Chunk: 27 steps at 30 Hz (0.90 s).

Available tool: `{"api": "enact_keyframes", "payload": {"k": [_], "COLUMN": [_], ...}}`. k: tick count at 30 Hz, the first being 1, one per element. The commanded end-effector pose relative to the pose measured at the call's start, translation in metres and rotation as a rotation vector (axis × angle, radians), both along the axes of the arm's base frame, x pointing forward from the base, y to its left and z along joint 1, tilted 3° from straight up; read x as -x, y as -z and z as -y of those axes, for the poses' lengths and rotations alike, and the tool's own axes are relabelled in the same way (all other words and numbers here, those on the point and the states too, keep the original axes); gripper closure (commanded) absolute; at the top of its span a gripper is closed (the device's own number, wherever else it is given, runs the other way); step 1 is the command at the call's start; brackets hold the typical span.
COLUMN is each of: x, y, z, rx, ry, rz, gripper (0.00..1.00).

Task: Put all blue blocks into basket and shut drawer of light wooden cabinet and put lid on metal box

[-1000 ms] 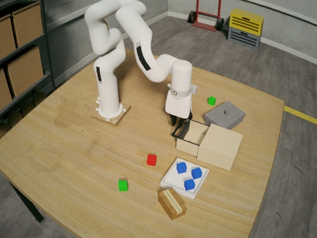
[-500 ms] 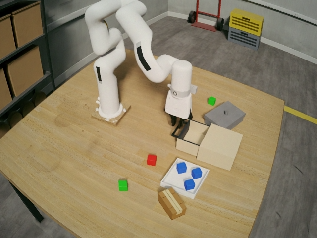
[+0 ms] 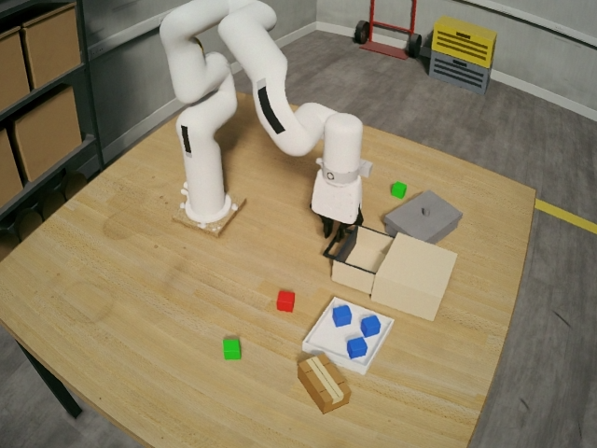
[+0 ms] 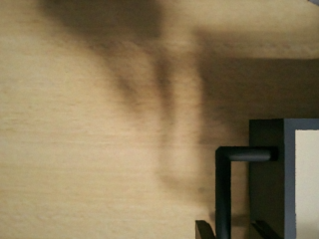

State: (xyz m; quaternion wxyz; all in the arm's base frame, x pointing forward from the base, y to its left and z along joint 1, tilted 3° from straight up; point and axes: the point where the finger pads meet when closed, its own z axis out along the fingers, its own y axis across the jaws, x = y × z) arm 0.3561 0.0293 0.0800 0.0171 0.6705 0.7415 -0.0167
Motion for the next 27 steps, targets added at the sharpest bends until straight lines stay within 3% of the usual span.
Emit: {"api": "enact_keyframes", "payload": {"k": [1,27], "x": [-0.001,-0.002], "y": [-0.001,0.011], "z": [0.000,0.000], "rx": [0.000,0.000], "ry": [0.000,0.000], "rz": [0.004,0.004], "gripper": [0.76,0.76]}}
